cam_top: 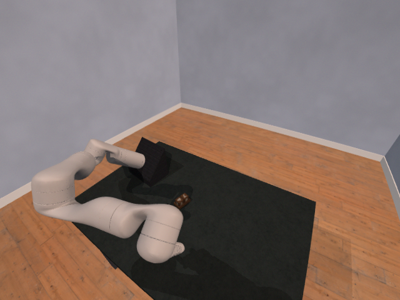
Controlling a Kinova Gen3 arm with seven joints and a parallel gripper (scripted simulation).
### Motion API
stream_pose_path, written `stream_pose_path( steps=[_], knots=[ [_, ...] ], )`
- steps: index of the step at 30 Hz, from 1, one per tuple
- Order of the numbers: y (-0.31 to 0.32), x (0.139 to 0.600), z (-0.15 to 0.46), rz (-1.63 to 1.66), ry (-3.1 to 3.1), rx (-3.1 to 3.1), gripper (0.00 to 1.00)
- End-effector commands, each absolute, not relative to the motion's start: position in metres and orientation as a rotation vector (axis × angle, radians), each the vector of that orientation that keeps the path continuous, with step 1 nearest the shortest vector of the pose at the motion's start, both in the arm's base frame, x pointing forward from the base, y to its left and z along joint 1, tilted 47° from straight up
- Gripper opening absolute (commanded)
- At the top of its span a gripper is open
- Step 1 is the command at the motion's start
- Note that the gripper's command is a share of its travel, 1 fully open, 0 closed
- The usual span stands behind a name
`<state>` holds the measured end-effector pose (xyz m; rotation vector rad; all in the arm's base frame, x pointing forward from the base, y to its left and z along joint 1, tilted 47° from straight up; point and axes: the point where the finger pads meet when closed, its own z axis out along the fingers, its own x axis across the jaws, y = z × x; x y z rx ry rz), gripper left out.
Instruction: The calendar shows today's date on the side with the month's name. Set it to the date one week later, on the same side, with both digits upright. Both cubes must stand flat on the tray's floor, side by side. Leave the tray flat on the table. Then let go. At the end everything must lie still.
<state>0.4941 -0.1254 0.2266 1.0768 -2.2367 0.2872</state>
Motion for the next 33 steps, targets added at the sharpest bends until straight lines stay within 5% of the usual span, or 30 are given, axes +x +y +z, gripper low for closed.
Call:
stream_pose_path(
  steps=[1,33],
  knots=[
    [-0.125,0.494,0.227,0.288,-2.237,1.079,1.0],
    [-0.079,0.474,0.182,0.24,-1.857,1.507,1.0]
  ],
)
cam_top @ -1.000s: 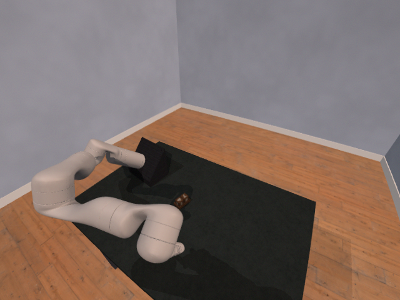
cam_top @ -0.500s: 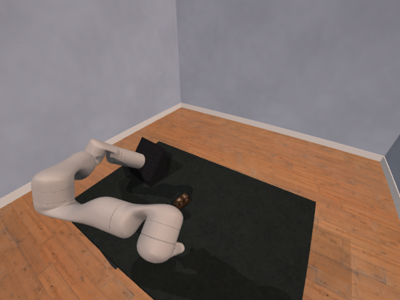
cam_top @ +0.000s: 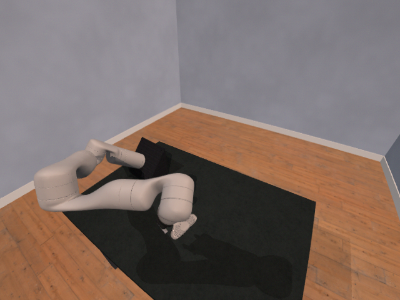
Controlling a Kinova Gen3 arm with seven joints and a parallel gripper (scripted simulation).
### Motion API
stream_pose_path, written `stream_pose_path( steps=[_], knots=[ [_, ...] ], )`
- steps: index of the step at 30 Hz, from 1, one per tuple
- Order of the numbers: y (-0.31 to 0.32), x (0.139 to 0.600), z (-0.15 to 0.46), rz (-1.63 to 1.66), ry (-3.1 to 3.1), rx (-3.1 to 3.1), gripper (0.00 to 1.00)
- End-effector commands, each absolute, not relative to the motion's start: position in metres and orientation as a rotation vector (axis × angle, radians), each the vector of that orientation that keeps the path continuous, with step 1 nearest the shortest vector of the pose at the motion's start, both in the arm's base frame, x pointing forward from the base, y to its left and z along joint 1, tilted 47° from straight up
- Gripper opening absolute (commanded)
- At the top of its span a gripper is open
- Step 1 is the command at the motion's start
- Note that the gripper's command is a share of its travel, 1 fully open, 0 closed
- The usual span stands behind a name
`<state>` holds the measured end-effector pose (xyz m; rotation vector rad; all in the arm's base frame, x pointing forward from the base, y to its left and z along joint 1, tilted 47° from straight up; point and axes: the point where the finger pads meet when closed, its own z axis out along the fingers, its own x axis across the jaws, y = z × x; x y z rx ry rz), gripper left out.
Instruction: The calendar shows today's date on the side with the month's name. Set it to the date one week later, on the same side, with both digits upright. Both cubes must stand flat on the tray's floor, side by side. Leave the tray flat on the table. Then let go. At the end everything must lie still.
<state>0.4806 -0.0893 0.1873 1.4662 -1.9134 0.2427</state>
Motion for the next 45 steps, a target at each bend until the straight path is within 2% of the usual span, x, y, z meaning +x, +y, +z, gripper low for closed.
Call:
stream_pose_path(
  steps=[1,16,19,28,45],
  knots=[
    [-0.079,0.474,0.182,0.24,-1.857,1.507,1.0],
    [-0.001,0.411,0.111,0.14,-0.901,2.123,1.0],
    [0.0,0.41,0.111,0.139,-0.889,2.128,1.0],
    [0.033,0.362,0.081,0.084,-0.229,2.306,1.0],
    [0.038,0.353,0.076,0.075,-0.104,2.321,1.0]
  ],
)
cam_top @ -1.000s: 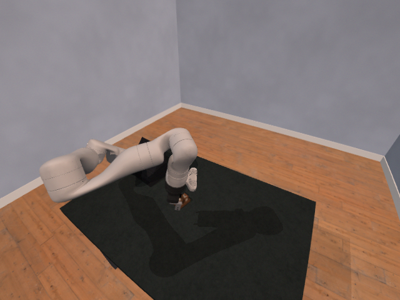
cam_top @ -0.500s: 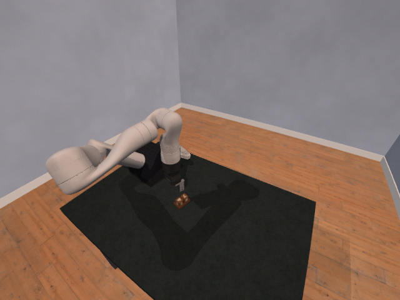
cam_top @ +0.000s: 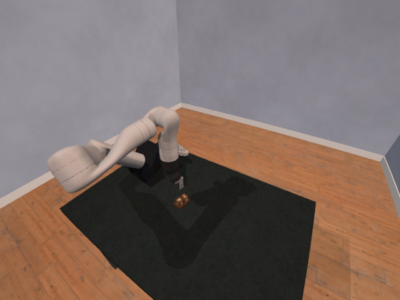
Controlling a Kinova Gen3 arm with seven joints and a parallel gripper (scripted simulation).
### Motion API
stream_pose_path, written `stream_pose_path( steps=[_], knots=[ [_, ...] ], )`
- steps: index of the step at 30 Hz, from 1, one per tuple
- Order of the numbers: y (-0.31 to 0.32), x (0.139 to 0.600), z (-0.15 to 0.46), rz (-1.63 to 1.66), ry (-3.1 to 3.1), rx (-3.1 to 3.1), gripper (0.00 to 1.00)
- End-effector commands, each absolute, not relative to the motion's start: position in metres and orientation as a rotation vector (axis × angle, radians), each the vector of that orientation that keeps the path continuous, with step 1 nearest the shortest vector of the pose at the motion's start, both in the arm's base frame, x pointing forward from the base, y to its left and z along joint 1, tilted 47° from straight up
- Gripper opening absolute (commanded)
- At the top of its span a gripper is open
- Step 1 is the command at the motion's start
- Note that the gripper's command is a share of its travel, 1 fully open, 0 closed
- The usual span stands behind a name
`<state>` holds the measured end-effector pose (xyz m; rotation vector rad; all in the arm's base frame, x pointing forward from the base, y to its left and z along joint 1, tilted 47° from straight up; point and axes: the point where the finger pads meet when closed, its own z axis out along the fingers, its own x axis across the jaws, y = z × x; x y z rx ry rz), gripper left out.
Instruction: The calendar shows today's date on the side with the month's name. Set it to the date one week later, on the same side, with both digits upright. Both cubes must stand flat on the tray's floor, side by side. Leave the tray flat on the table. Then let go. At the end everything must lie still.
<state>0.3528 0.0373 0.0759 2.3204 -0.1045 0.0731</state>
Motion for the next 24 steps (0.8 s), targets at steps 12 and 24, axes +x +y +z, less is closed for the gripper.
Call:
stream_pose_path(
  steps=[12,24],
  knots=[
    [0.0381,0.353,0.076,0.077,-0.109,2.321,1.0],
    [0.0381,0.3533,0.0745,0.094,-0.155,2.318,1.0]
  ],
)
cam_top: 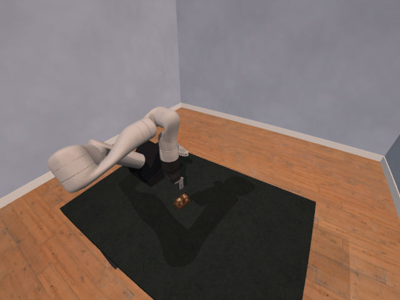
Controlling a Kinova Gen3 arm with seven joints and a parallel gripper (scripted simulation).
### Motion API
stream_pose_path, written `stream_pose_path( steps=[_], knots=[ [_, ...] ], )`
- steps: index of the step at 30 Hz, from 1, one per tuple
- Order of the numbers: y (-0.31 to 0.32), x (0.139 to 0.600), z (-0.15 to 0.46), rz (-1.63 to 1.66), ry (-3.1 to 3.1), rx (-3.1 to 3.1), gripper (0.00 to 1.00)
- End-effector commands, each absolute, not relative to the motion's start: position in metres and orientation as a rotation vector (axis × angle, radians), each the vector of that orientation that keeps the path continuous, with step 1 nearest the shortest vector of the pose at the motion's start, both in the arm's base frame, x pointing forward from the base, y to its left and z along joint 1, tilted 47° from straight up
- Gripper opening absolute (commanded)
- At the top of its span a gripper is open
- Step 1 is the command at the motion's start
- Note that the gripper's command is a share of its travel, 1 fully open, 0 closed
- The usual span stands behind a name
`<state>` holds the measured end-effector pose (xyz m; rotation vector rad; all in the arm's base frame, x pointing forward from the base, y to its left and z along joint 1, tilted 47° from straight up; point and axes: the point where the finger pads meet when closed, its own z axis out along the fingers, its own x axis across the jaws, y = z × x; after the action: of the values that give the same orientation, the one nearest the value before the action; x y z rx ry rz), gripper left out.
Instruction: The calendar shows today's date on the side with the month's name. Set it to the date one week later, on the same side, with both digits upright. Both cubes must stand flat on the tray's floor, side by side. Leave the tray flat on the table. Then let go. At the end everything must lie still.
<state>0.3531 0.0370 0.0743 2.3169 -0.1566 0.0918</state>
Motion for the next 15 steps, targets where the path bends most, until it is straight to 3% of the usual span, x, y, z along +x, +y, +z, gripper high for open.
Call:
stream_pose_path(
  steps=[1,15],
  knots=[
    [0.0381,0.3533,0.0742,0.097,-0.164,2.317,1.0],
    [0.0377,0.3544,0.068,0.176,-0.372,2.293,1.0]
  ],
)
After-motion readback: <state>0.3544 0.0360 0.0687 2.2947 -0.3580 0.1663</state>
